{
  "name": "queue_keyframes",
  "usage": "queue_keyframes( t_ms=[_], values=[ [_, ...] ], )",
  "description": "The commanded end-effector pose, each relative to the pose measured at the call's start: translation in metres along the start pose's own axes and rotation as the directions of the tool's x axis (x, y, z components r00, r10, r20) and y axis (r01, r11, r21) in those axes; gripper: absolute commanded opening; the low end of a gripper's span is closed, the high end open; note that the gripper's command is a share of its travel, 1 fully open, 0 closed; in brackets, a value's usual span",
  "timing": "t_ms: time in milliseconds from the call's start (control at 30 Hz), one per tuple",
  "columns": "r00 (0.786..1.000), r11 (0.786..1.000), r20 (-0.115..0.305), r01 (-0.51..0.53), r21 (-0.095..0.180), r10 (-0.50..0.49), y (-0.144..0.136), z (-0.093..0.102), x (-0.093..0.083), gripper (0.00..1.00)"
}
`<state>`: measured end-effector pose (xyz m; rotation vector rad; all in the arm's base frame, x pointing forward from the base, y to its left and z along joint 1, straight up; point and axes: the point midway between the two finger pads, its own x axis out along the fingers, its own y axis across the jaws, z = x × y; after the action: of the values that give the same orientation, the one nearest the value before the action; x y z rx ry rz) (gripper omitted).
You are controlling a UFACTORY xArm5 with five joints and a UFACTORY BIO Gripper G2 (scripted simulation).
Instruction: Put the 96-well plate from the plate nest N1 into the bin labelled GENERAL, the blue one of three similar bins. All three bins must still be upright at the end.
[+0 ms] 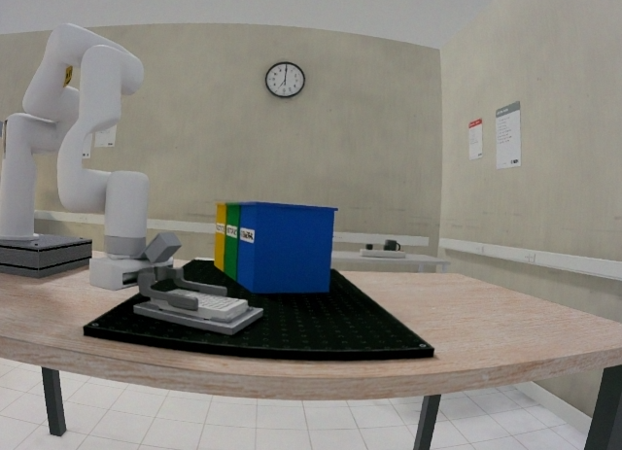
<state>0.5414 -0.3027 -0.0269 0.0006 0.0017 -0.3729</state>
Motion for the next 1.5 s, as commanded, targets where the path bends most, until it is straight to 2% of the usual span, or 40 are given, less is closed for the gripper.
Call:
queue_keyframes(
  t_ms=[0,600,1467],
  values=[
    [1.000,1.000,0.002,0.000,-0.008,0.000,0.000,0.002,0.001,0.00],
    [1.000,1.000,0.002,0.000,-0.008,0.000,0.000,0.002,0.001,0.00],
    [1.000,1.000,0.002,0.000,-0.008,0.000,0.000,0.016,0.001,0.00]
  ],
)
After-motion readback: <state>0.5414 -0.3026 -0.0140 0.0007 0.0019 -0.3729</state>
